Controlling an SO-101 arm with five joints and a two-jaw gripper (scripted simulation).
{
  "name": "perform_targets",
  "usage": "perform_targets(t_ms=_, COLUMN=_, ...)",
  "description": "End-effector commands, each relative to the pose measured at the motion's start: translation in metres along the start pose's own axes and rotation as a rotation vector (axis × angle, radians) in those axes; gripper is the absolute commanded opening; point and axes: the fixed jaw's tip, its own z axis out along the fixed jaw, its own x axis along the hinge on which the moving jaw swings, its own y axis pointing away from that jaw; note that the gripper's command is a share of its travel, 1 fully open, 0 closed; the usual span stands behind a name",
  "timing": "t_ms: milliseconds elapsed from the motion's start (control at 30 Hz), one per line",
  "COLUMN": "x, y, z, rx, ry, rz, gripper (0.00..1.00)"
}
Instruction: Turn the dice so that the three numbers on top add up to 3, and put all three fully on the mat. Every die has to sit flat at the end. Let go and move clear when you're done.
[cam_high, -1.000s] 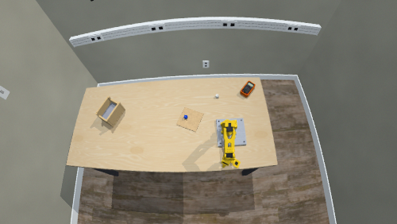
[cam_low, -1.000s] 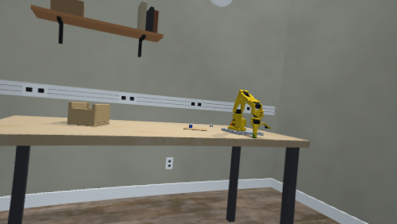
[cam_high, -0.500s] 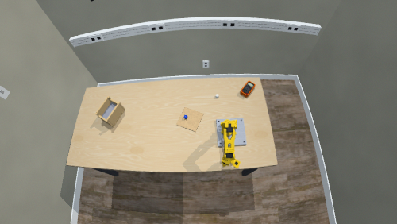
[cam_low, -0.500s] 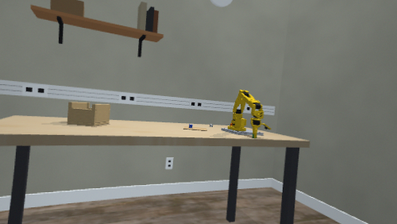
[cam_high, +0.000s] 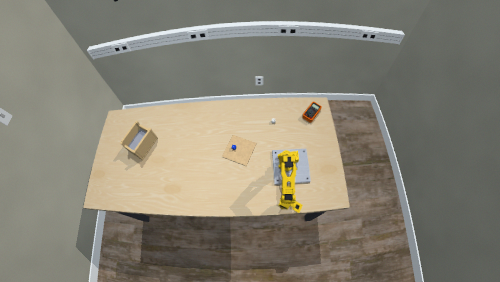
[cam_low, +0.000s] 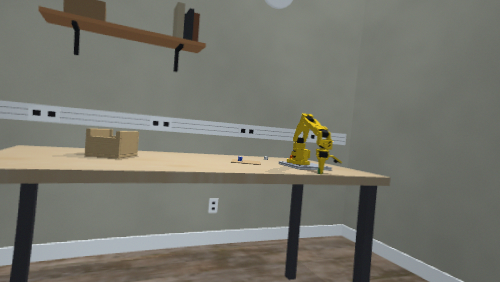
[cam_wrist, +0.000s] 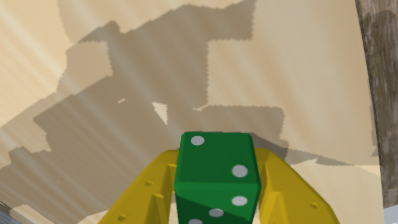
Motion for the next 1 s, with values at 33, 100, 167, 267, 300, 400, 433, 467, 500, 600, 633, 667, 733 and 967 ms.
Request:
perform_targets(t_ms=33, x=0.0016, y=-0.0004, z=0.0019, rx=-0.016, ry=0.006, rz=-0.004, gripper=0.1)
perform_targets(t_ms=100, x=0.0017, y=-0.0006, z=0.0019, rx=-0.016, ry=0.006, rz=-0.004, gripper=0.1)
perform_targets(t_ms=167, x=0.0017, y=-0.0008, z=0.0019, rx=-0.016, ry=0.006, rz=-0.004, gripper=0.09)
perform_targets(t_ms=267, x=0.0017, y=-0.0008, z=0.0019, rx=-0.016, ry=0.006, rz=-0.004, gripper=0.09)
perform_targets(t_ms=300, x=0.0017, y=-0.0008, z=0.0019, rx=-0.016, ry=0.006, rz=-0.004, gripper=0.09)
perform_targets(t_ms=400, x=0.0017, y=-0.0008, z=0.0019, rx=-0.016, ry=0.006, rz=-0.004, gripper=0.09)
perform_targets(t_ms=433, x=0.0017, y=-0.0008, z=0.0019, rx=-0.016, ry=0.006, rz=-0.004, gripper=0.09)
perform_targets(t_ms=467, x=0.0017, y=-0.0008, z=0.0019, rx=-0.016, ry=0.006, rz=-0.004, gripper=0.09)
perform_targets(t_ms=500, x=0.0017, y=-0.0008, z=0.0019, rx=-0.016, ry=0.006, rz=-0.004, gripper=0.08)
perform_targets(t_ms=600, x=0.0017, y=-0.0008, z=0.0019, rx=-0.016, ry=0.006, rz=-0.004, gripper=0.05)
perform_targets(t_ms=633, x=0.0017, y=-0.0008, z=0.0019, rx=-0.016, ry=0.006, rz=-0.004, gripper=0.04)
perform_targets(t_ms=667, x=0.0017, y=-0.0008, z=0.0019, rx=-0.016, ry=0.006, rz=-0.004, gripper=0.03)
perform_targets(t_ms=733, x=0.0017, y=-0.0008, z=0.0019, rx=-0.016, ry=0.006, rz=-0.004, gripper=0.01)
perform_targets(t_ms=967, x=0.0017, y=-0.0008, z=0.0019, rx=-0.016, ry=0.006, rz=-0.004, gripper=0.0)
